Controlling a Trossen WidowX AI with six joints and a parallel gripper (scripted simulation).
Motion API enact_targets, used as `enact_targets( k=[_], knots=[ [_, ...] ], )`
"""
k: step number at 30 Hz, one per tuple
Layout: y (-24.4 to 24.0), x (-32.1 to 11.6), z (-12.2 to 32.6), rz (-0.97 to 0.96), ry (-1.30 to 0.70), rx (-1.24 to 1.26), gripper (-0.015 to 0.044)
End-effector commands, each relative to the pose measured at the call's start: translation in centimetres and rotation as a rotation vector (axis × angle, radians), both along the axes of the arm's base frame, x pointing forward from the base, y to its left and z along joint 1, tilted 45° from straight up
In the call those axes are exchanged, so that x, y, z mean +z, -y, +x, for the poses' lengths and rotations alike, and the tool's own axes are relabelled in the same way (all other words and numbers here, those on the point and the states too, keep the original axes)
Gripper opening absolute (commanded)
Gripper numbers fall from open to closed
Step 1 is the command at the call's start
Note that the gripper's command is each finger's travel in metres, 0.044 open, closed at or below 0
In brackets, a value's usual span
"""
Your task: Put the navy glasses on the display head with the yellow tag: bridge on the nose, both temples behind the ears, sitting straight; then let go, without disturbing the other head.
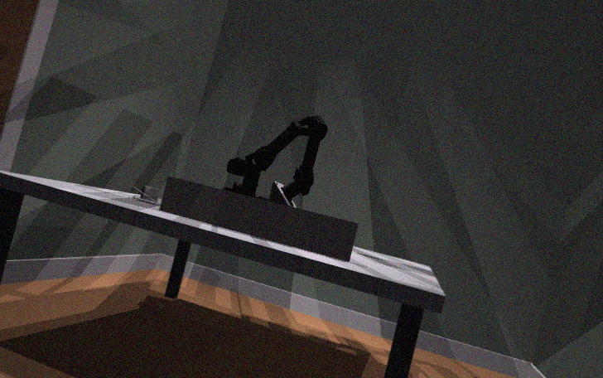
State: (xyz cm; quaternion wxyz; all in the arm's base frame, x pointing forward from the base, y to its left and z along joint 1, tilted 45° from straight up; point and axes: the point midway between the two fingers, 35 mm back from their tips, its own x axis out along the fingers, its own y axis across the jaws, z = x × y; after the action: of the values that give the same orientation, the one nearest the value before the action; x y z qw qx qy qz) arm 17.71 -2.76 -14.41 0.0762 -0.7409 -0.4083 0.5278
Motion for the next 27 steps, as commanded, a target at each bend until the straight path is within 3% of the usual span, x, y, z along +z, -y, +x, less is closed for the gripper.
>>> enact_targets(
  k=[1, 27],
  knots=[
    [-0.10, -0.04, -0.04, 0.005, -0.005, -0.006, 0.0000],
    [0.88, -0.82, 0.78, 0.005, -0.004, -0.006, 0.0000]
  ],
)
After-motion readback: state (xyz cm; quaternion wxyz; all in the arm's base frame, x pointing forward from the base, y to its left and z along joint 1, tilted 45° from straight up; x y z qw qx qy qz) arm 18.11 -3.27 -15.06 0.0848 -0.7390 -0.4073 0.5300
